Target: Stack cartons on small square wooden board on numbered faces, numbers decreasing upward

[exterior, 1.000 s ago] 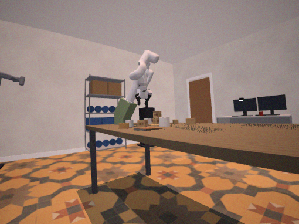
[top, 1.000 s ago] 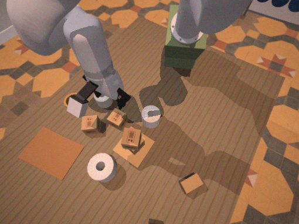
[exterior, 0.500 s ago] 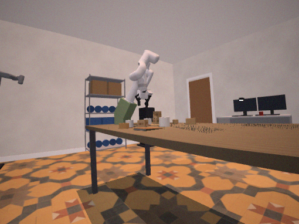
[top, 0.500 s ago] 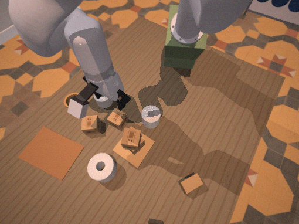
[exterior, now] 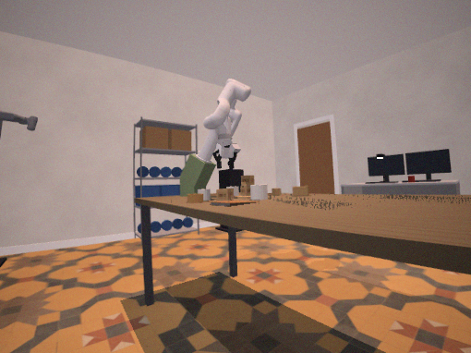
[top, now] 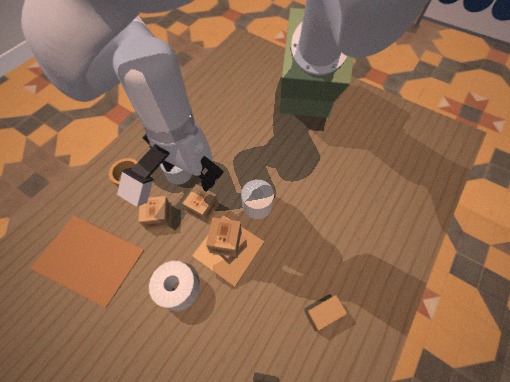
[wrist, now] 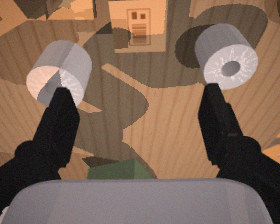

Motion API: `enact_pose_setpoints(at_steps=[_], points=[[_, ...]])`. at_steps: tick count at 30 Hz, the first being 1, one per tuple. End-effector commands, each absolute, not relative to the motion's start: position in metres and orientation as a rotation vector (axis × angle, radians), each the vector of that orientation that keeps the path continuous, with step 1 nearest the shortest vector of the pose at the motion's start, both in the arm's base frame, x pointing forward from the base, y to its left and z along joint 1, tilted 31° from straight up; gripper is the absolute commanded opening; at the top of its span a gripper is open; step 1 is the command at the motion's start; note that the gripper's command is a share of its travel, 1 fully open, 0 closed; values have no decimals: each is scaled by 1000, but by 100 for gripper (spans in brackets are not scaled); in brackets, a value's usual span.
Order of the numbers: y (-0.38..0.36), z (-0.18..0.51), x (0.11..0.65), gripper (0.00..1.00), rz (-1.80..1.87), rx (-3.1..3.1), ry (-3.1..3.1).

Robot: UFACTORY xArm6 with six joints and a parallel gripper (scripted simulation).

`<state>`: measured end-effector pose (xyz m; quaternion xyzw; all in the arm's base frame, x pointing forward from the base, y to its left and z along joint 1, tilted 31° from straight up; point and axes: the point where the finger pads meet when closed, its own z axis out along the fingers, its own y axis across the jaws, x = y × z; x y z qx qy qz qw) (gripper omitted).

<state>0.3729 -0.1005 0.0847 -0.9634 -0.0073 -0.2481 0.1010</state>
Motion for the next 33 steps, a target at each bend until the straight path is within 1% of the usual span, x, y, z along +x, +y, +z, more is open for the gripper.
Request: enact_pose_setpoints(at_steps=[1,33], points=[[-100,82,376,100,-736,-2847,-22],[-92,49,396,100,-737,-2845,-22]])
